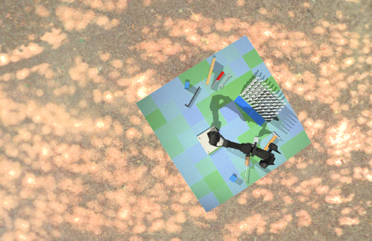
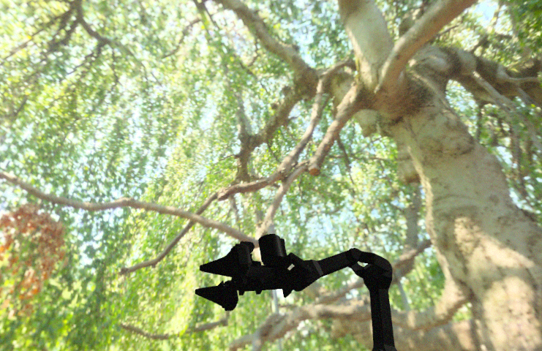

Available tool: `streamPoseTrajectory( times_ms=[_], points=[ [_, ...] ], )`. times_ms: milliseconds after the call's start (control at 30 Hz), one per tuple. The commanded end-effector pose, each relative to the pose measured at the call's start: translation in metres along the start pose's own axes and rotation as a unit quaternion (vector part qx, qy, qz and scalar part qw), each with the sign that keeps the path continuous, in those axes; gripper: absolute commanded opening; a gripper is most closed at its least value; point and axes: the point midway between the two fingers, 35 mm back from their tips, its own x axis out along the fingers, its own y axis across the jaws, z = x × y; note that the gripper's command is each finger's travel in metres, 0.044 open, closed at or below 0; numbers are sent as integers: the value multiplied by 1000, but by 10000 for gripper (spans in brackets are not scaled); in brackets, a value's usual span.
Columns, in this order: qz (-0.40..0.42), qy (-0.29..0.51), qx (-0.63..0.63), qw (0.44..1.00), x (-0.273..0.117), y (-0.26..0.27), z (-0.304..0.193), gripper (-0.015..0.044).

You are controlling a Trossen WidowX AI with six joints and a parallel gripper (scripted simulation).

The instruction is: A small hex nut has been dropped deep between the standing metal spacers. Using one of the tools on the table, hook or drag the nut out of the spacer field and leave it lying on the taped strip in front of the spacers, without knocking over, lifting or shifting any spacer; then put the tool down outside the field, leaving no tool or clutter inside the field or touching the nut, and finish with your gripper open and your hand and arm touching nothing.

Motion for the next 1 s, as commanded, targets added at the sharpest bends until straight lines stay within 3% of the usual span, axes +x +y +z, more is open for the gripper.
streamPoseTrajectory(
  times_ms=[0, 300, 633, 967],
  points=[
    [66, 52, -17, 996, -1, 39, -43, 440],
    [250, 173, -59, 951, -43, 143, -148, 440],
    [441, 286, -111, 844, -148, 223, -249, 440],
    [452, 292, -115, 835, -156, 226, -255, 440]
  ],
)
